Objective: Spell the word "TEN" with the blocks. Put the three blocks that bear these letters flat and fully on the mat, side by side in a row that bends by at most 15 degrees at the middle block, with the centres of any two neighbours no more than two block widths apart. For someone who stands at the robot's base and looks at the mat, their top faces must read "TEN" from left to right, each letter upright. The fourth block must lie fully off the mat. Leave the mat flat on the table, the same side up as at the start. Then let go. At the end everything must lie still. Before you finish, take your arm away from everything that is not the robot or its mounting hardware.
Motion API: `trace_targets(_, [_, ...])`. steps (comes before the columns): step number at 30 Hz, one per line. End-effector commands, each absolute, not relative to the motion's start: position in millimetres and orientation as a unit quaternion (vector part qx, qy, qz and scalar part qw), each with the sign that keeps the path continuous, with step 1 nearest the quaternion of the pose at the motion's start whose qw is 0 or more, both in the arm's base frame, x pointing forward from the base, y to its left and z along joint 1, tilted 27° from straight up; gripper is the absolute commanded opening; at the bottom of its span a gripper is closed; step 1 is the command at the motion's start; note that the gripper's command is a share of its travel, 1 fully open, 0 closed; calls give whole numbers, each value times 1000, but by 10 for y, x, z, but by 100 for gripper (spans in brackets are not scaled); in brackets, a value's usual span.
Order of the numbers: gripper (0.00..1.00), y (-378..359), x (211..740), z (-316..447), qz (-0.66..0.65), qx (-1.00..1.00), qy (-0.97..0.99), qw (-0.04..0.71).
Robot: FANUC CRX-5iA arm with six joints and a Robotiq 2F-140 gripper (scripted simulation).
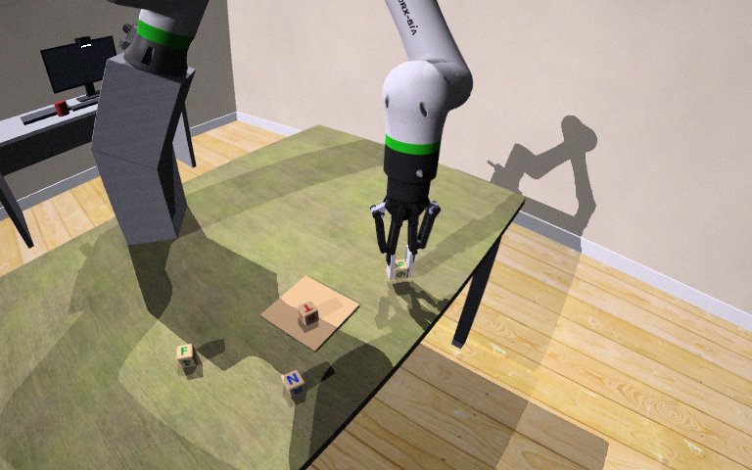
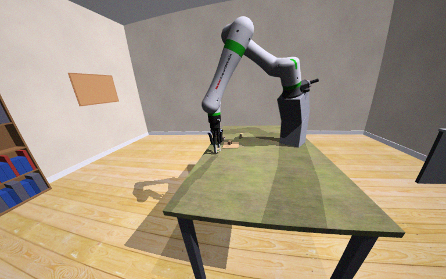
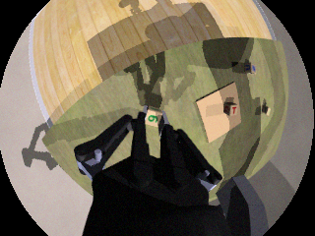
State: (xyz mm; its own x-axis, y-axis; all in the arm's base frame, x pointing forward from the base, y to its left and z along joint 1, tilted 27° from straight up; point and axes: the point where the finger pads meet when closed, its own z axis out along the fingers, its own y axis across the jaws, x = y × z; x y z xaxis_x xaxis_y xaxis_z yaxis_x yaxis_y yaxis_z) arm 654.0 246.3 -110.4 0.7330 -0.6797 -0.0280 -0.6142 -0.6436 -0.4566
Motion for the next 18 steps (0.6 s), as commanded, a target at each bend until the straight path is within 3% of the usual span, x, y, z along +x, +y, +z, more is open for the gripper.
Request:
trace_targets(1, [16, 2358, 6453, -838, -73, -904, 358, 224])
trace_targets(18, [16, 2180, 6305, -388, -73, -904, 358, 224])
